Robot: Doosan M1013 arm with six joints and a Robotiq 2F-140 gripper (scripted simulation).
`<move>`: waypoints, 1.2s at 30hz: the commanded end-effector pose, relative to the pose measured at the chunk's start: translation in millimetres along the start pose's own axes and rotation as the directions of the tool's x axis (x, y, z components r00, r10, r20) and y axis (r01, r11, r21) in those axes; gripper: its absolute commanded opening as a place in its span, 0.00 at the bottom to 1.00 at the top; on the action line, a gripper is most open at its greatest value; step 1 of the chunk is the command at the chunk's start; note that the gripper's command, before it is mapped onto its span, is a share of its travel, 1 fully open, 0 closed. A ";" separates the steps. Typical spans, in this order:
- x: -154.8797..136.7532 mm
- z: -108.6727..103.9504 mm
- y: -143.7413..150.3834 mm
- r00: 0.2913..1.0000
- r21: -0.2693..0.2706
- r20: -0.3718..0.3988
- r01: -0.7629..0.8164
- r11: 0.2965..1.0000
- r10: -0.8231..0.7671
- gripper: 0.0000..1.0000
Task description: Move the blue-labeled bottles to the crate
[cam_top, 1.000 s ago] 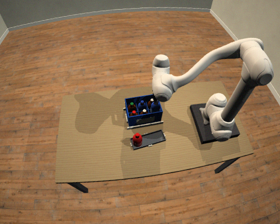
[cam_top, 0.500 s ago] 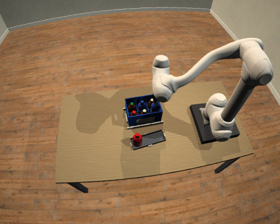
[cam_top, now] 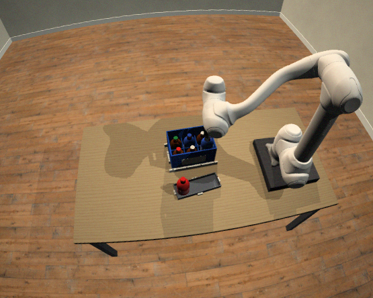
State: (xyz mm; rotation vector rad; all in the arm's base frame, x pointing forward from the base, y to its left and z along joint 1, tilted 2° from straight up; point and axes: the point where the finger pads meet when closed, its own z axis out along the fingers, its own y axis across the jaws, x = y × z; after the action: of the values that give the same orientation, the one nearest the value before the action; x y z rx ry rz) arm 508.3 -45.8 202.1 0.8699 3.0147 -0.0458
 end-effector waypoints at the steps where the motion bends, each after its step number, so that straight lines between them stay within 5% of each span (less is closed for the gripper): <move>1: 0.0 1.3 0.0 1.000 0.000 0.000 0.000 1.000 0.000 0.00; 36: 0.0 21.2 0.0 1.000 0.000 0.000 0.000 1.000 0.000 0.00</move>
State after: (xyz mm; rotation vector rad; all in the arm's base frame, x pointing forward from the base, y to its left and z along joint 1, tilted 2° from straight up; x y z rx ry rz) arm 508.3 -46.4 180.8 0.8699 3.0147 -0.0458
